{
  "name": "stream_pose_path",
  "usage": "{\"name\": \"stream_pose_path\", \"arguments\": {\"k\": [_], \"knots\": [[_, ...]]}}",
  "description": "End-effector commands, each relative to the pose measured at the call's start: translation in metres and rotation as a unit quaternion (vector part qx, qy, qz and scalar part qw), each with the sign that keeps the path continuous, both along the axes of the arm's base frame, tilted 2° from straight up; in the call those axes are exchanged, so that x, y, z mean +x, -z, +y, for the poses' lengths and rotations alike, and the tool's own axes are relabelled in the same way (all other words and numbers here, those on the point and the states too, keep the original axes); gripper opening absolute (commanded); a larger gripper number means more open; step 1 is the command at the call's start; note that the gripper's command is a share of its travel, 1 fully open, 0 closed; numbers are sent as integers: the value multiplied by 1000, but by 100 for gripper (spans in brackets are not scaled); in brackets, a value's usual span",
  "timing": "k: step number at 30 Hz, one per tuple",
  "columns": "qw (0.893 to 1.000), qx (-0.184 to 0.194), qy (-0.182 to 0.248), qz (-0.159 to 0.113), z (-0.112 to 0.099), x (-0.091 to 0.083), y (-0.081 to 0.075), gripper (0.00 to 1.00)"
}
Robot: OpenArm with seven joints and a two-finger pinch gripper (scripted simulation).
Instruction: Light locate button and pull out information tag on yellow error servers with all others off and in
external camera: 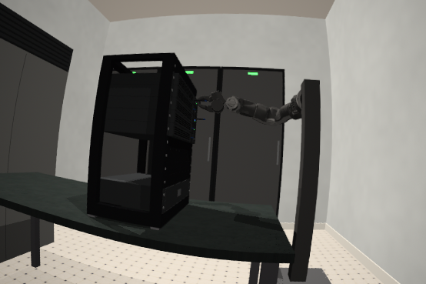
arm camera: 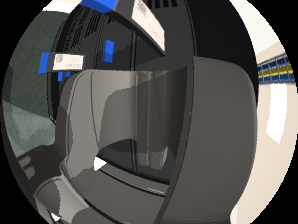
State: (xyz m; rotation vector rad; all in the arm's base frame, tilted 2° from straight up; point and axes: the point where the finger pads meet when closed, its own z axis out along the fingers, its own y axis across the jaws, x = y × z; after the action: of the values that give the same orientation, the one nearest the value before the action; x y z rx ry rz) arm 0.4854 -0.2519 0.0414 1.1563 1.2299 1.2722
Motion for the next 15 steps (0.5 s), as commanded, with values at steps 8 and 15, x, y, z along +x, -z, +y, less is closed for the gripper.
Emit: {"name": "stream_pose_path", "arguments": {"k": [8, 15], "knots": [[1000, -1, -1, 0, 1, 1, -2, 0], [1000, -1, -2, 0, 2, 1, -2, 0]]}}
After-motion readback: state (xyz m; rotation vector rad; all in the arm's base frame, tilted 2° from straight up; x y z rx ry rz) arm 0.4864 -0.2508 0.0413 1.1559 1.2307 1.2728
